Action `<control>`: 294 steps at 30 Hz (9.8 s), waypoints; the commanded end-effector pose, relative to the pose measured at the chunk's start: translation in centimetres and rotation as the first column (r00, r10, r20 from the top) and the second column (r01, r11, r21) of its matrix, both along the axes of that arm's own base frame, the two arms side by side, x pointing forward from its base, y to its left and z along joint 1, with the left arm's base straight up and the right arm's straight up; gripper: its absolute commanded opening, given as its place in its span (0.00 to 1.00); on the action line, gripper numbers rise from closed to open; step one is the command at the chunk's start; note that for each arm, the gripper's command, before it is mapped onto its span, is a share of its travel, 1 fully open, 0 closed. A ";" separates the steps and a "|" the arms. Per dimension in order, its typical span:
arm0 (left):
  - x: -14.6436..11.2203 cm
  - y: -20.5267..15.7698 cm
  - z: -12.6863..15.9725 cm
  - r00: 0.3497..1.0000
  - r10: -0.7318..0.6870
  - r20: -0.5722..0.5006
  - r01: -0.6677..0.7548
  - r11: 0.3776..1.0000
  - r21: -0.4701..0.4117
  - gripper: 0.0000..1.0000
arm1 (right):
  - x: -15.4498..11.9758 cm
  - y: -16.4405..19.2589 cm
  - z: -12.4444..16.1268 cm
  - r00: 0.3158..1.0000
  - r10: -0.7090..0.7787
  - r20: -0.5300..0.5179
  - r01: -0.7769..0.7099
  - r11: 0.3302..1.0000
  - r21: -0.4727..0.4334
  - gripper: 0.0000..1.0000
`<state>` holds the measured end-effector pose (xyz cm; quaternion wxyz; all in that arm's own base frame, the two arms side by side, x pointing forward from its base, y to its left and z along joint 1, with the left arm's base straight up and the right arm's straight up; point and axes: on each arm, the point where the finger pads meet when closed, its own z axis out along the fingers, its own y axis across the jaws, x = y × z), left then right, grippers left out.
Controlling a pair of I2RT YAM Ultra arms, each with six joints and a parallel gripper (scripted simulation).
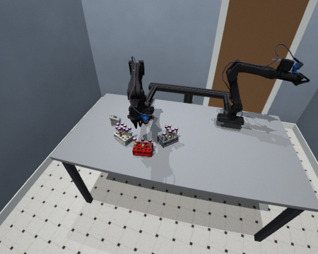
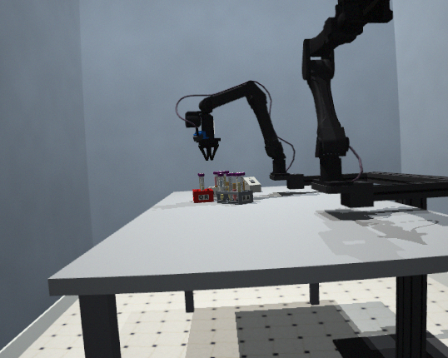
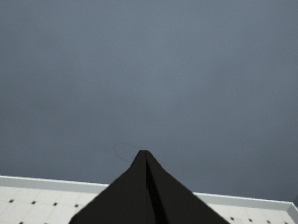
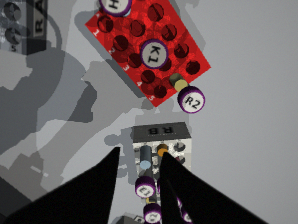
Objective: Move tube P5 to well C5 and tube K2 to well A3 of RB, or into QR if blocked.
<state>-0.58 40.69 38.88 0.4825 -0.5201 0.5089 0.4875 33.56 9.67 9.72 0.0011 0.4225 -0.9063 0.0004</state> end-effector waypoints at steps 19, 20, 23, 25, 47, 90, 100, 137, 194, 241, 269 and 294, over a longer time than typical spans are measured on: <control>-0.2 -0.9 2.7 1.000 0.000 -0.007 0.000 0.998 0.059 0.00 | 3.7 -1.7 1.1 0.998 0.055 -0.006 -0.055 0.998 0.007 0.30; -0.2 -0.9 2.7 1.000 0.000 -0.007 0.000 0.998 0.059 0.00 | 3.7 -1.7 1.1 0.998 0.055 -0.006 -0.055 0.998 0.007 0.30; -0.2 -0.9 2.7 1.000 0.000 -0.007 0.000 0.998 0.059 0.00 | 3.6 -1.6 1.1 0.999 0.047 -0.006 -0.047 0.999 0.007 0.30; -0.2 -0.9 2.7 1.000 0.000 -0.007 0.000 0.998 0.059 0.00 | 3.9 -1.6 1.0 0.999 0.042 0.005 -0.042 0.999 0.009 0.30; -0.2 -0.9 2.7 1.000 0.000 -0.007 0.000 0.998 0.059 0.00 | 4.2 -1.2 -3.6 0.999 0.043 -0.016 -0.043 0.999 0.005 0.30; -0.2 -0.9 2.7 1.000 0.000 -0.007 0.000 0.998 0.059 0.00 | 4.2 -1.2 -5.7 0.999 0.043 0.010 -0.043 0.999 0.009 0.30; -0.2 -0.9 2.7 1.000 0.000 -0.007 0.000 0.998 0.059 0.00 | 4.0 -1.2 -6.7 0.999 0.043 -0.007 -0.043 0.999 0.007 0.30; -0.2 -0.9 2.7 1.000 0.000 -0.007 0.000 0.998 0.059 0.00 | 4.4 -1.6 -6.4 0.999 0.039 0.011 -0.039 0.999 0.003 0.00; -0.2 -0.9 2.7 1.000 0.000 -0.007 0.000 0.998 0.059 0.00 | 4.7 -1.1 -2.8 0.999 0.043 0.032 -0.044 0.999 0.014 0.00; -0.2 -0.9 2.7 1.000 0.000 -0.007 0.000 0.998 0.059 0.00 | 4.3 -1.1 1.6 0.998 0.043 0.036 -0.044 0.999 0.015 0.00; -0.2 -0.9 2.7 1.000 0.000 -0.007 0.000 0.998 0.059 0.00 | 0.9 -1.7 0.8 0.999 0.041 0.019 -0.041 0.999 0.012 0.00; -0.2 -0.9 2.7 1.000 0.000 -0.007 0.000 0.998 0.059 0.00 | -2.6 -1.8 0.8 0.999 0.042 0.018 -0.042 0.999 0.012 0.00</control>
